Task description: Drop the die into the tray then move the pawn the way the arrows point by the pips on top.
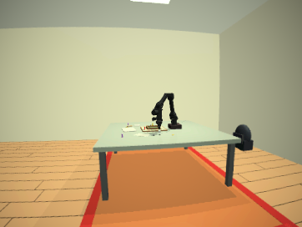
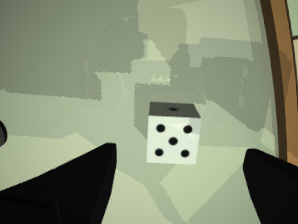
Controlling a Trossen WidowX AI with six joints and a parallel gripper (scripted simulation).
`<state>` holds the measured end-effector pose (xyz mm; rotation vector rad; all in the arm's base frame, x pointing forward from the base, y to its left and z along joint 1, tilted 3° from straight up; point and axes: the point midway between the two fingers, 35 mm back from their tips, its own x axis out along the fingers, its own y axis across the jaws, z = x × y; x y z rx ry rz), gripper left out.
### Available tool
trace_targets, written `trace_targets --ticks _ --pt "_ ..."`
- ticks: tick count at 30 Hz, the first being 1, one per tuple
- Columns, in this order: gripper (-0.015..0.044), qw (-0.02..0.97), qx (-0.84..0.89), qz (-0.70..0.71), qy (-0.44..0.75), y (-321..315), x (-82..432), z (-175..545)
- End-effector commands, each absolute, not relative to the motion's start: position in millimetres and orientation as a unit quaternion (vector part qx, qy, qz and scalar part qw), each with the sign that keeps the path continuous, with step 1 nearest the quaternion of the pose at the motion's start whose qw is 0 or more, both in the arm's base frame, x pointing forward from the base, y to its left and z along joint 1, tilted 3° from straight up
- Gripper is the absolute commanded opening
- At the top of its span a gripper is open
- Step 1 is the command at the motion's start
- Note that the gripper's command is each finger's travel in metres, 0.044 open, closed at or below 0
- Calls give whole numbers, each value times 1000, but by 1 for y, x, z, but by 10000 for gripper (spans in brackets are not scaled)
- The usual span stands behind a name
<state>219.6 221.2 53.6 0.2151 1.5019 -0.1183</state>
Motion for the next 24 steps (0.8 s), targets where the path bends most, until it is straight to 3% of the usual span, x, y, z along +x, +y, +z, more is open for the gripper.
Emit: trace_targets --ticks 1,20,24 --pt "275 724 101 -53 681 223 220 48" --pt "275 724 101 -53 681 225 221 20" --pt "170 724 101 -53 681 225 221 20"
